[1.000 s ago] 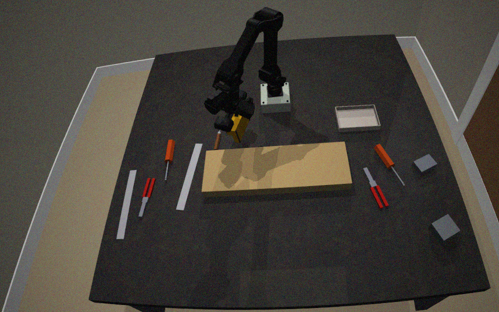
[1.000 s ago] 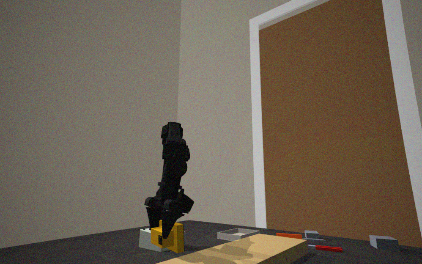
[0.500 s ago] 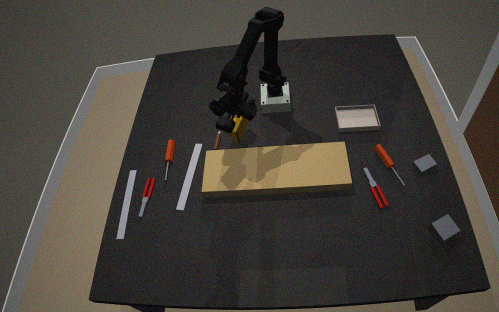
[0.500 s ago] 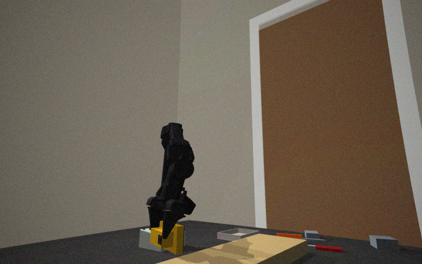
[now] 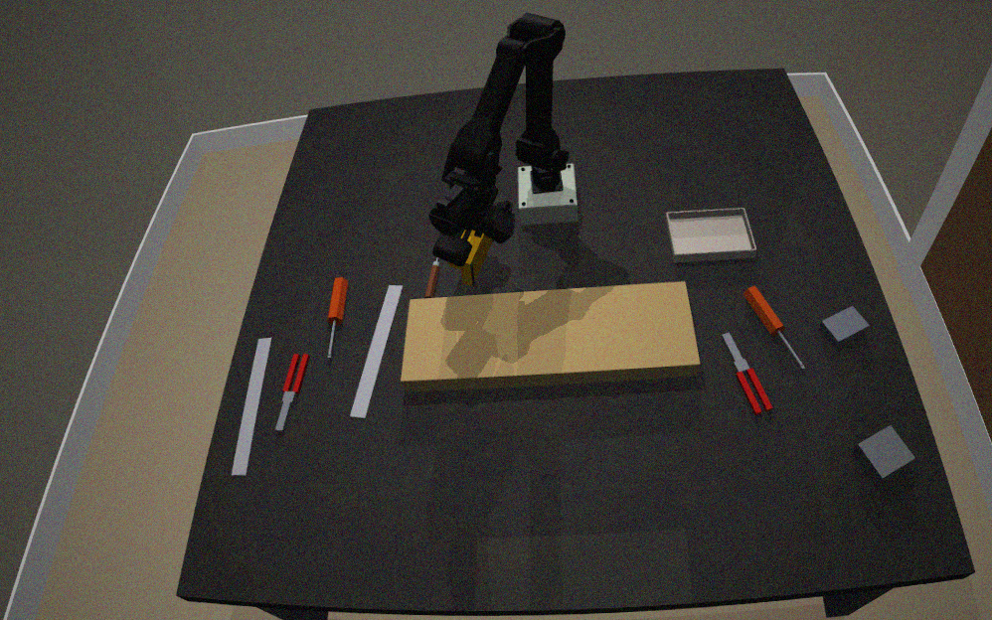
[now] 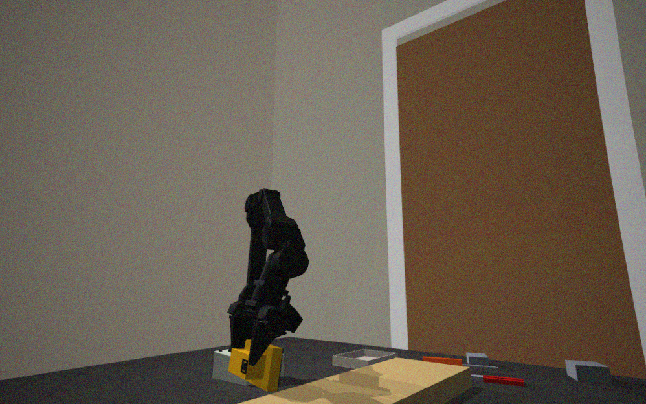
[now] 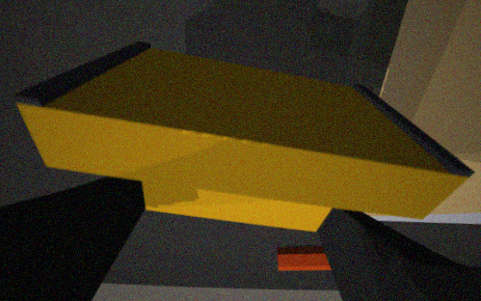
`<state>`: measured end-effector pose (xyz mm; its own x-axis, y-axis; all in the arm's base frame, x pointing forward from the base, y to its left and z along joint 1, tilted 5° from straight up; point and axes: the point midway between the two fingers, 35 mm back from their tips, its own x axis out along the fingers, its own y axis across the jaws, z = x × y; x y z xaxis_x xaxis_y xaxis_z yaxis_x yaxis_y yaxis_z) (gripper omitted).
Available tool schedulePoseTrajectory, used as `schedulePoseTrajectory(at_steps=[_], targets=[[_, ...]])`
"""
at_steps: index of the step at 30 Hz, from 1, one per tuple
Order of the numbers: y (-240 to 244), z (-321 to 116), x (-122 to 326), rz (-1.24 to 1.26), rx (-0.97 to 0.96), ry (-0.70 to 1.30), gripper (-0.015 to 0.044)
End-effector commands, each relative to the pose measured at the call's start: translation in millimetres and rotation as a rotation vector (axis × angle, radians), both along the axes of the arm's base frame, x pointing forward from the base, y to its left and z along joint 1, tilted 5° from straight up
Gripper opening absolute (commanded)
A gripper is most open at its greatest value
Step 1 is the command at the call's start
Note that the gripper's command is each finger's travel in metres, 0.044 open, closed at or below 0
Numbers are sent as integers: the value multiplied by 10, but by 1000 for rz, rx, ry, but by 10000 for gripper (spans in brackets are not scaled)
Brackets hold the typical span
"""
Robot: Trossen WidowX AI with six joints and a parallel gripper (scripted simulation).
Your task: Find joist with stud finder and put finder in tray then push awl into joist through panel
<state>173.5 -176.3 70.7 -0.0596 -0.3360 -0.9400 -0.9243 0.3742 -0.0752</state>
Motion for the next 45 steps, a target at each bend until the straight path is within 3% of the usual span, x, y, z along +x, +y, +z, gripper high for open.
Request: schedulePoseTrajectory(at_steps=[1, 45], targets=[[-6, 4, -3, -7, -25, 6, 0], [58, -47, 21, -37, -279, 116, 0]])
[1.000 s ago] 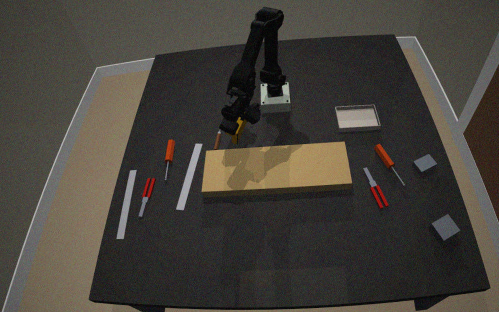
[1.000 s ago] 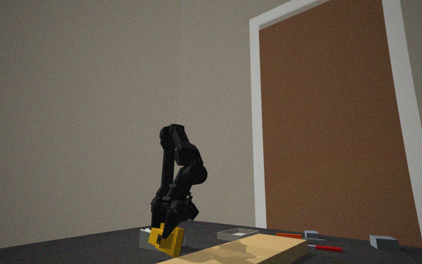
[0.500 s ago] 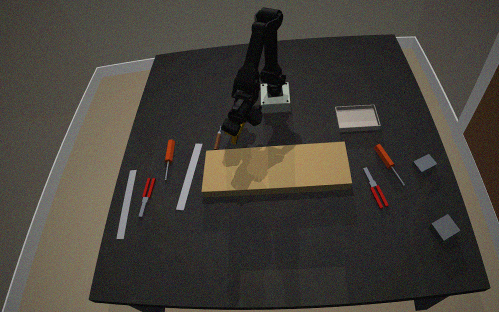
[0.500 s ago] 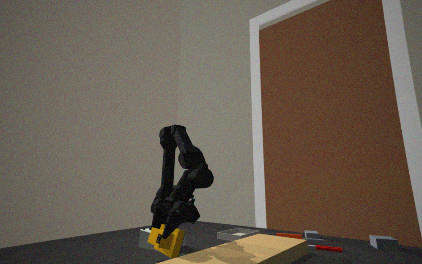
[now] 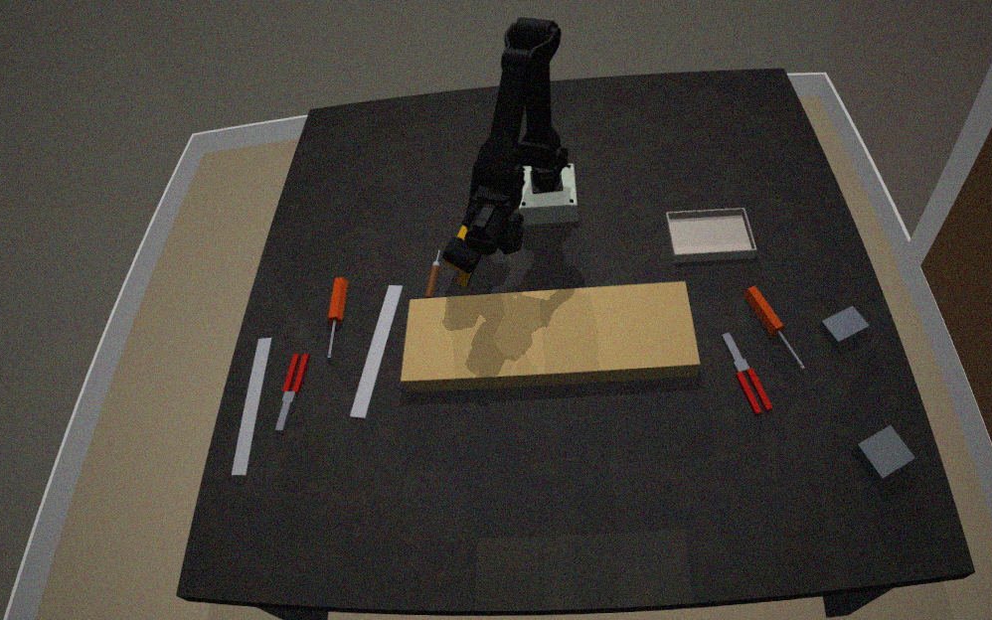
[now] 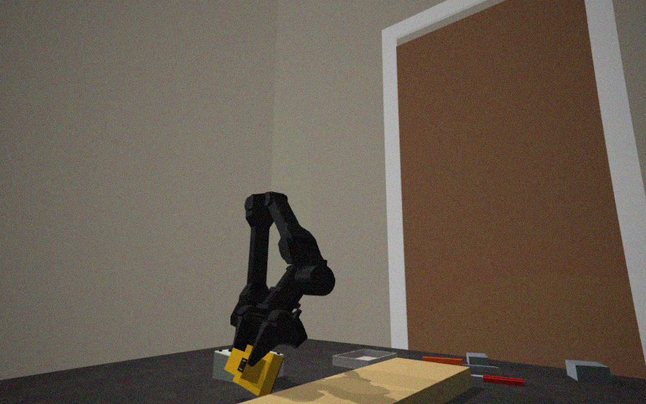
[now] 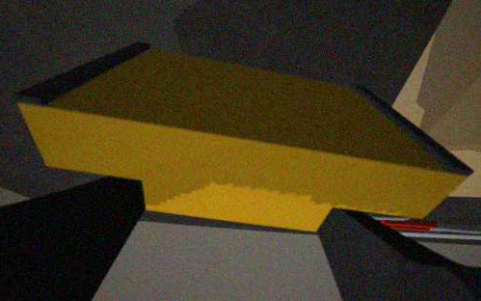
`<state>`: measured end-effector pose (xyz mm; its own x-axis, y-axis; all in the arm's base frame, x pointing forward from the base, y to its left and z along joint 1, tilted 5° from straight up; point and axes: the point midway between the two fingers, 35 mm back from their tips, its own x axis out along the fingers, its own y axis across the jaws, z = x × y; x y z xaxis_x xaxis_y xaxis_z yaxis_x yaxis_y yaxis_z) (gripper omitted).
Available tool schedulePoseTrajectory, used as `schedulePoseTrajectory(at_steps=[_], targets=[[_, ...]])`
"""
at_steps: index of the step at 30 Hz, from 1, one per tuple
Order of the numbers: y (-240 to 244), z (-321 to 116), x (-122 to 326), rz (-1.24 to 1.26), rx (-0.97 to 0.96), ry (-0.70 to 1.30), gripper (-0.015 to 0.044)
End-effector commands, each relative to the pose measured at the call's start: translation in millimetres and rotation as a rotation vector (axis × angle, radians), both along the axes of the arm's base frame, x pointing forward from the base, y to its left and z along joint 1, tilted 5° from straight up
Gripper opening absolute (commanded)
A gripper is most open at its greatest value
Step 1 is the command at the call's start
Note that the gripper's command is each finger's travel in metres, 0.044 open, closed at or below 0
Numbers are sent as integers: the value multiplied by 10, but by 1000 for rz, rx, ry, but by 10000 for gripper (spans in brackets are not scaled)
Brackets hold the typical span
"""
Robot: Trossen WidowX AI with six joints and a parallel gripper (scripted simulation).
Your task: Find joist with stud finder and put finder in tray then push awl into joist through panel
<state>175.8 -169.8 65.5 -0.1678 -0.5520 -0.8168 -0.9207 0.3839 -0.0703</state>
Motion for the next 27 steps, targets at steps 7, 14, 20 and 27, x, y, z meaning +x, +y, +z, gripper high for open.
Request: schedulePoseTrajectory(at_steps=[7, 14, 20, 27], targets=[[5, -1, 5, -9, -81, 26, 0], [12, -7, 9, -12, -113, 38, 0], [20, -20, 8, -19, -152, 58, 0], [30, -33, 11, -24, -203, 79, 0]])
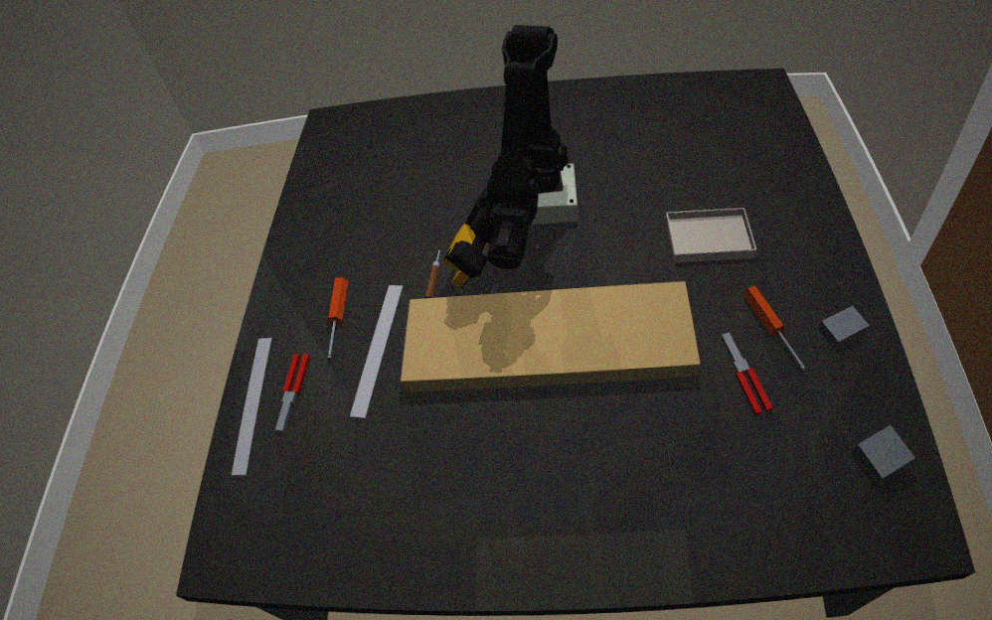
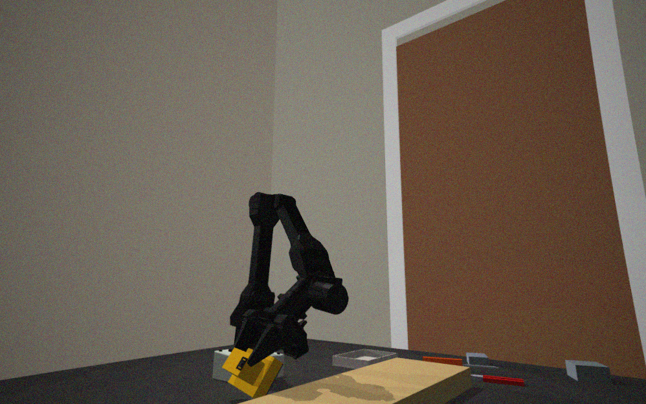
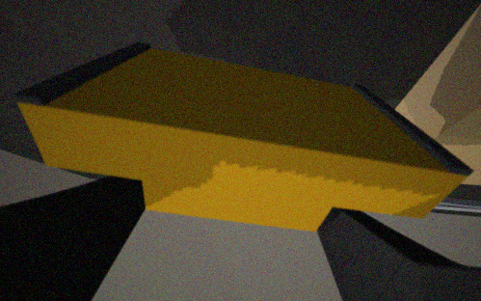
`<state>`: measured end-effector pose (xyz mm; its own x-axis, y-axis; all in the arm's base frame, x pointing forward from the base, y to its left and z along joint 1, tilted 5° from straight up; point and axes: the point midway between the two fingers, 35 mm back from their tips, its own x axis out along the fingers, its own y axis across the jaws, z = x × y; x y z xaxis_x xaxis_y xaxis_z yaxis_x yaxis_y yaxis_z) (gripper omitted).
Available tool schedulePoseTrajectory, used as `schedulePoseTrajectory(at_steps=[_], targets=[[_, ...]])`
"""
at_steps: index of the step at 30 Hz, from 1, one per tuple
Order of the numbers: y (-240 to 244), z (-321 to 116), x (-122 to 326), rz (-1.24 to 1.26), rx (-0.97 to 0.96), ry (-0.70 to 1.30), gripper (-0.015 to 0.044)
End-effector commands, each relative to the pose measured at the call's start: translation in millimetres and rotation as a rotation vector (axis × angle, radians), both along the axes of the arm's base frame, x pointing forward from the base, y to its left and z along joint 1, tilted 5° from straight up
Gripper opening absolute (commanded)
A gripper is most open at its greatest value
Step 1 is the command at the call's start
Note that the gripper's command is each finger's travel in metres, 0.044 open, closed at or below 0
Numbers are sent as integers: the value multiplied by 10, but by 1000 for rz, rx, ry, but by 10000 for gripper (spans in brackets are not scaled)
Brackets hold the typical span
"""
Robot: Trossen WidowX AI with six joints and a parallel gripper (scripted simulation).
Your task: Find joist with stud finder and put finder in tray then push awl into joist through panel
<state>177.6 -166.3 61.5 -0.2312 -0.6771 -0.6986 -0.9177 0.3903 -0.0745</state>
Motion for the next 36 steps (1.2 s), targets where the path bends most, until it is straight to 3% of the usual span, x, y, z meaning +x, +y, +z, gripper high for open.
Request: schedulePoseTrajectory(at_steps=[1, 36], targets=[[-4, 6, -6, -4, -40, 15, 0], [28, -38, 4, -23, -228, 92, 0]])
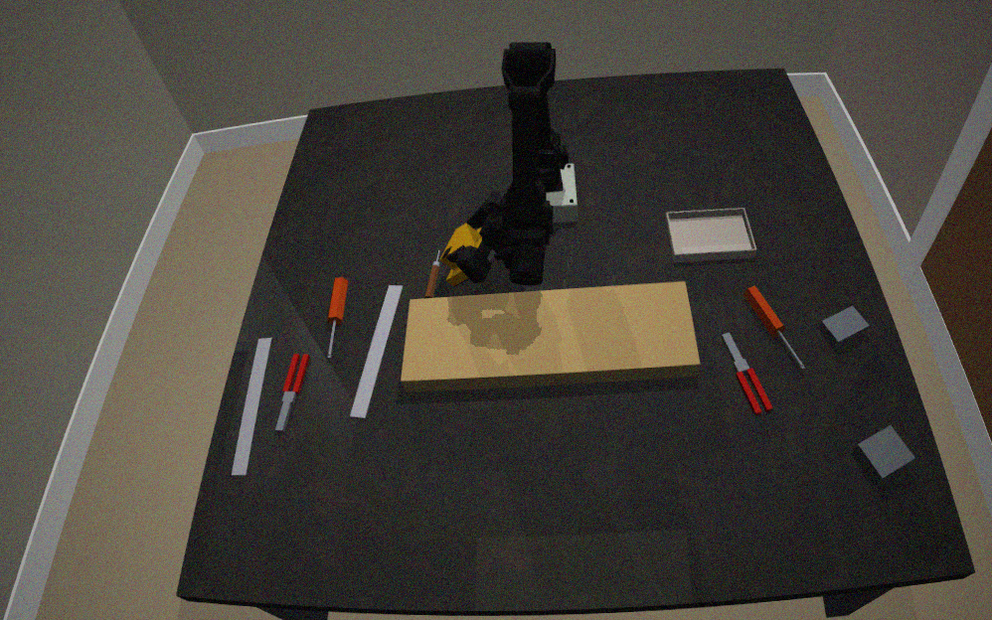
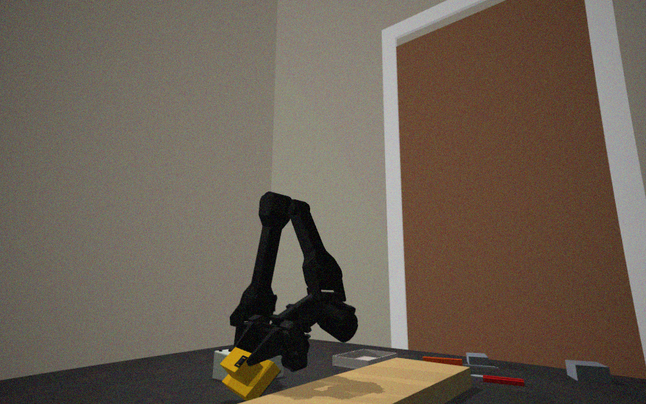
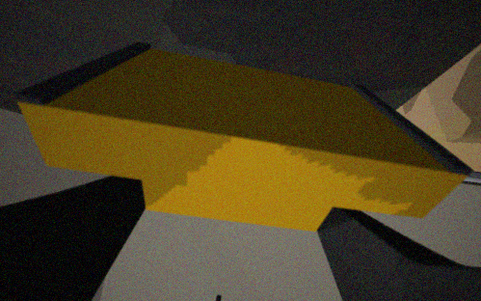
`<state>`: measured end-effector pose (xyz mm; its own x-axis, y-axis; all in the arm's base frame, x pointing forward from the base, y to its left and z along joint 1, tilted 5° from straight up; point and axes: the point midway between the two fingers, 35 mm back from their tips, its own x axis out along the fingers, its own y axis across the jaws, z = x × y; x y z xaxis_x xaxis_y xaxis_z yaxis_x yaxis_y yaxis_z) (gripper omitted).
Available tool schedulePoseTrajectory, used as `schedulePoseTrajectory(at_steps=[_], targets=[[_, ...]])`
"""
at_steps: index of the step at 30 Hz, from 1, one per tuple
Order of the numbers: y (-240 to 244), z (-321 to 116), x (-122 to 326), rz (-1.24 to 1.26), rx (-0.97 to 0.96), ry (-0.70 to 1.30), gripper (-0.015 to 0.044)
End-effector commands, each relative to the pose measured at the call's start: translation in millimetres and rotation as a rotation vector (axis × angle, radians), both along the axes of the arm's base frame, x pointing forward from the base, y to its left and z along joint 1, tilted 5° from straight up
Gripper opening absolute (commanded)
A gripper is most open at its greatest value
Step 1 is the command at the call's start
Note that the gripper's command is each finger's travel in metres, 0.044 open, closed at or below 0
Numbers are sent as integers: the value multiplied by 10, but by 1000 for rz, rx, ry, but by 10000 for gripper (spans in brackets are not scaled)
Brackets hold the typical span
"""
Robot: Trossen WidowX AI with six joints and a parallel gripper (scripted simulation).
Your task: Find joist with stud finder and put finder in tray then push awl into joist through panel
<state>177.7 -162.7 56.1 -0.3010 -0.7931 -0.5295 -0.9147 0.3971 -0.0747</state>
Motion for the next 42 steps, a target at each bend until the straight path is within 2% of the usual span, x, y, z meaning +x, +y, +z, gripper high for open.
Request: schedulePoseTrajectory(at_steps=[1, 9, 14, 19, 42], targets=[[-7, 14, 4, 2, -35, 10, 0], [6, 0, 10, 1, -40, 15, 0], [-17, 226, 85, 18, -93, 21, 0], [-18, 234, 89, 19, -95, 21, 0], [-3, -91, 132, 15, -79, 20, 0]])
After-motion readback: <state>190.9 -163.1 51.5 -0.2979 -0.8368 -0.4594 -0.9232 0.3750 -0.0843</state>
